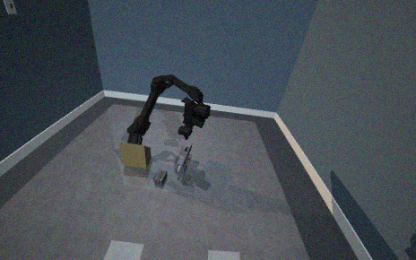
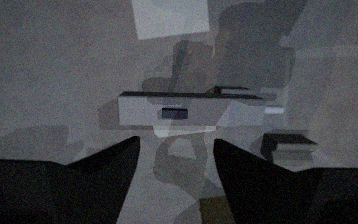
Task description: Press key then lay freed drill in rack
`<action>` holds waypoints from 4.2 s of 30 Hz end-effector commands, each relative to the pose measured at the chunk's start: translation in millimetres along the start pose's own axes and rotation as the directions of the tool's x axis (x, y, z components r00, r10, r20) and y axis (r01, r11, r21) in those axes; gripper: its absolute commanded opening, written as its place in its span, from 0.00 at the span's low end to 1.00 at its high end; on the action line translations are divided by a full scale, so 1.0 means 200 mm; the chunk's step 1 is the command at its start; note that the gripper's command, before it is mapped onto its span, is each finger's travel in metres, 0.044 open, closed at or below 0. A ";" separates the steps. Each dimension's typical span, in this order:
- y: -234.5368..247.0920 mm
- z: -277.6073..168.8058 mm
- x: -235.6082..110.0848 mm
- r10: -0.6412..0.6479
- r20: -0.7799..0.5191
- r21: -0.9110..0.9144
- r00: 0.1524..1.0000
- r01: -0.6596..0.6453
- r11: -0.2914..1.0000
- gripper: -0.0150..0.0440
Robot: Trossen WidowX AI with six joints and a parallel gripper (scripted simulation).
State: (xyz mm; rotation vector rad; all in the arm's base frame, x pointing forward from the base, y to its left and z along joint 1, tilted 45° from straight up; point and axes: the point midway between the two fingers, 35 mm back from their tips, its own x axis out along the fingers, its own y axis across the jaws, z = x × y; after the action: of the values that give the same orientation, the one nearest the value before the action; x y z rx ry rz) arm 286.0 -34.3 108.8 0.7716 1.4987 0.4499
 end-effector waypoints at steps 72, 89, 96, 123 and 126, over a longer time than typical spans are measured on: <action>-0.71 -0.03 0.74 -0.003 -0.012 -1.000 1.000 -0.012 -0.006 1.00; -0.71 -0.02 0.77 -0.007 -0.010 -1.000 1.000 -0.010 -0.013 0.64; -0.71 -0.02 0.77 -0.007 -0.010 -1.000 1.000 -0.010 -0.013 0.33; -0.84 -0.02 0.78 -0.003 -0.012 -1.000 1.000 -0.012 -0.007 0.25; -0.86 -0.02 0.78 -0.003 -0.012 -1.000 1.000 -0.012 -0.007 0.25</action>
State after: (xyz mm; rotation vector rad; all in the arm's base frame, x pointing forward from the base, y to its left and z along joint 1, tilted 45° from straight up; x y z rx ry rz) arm 258.0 -39.6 -117.5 -0.4759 0.7291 1.3632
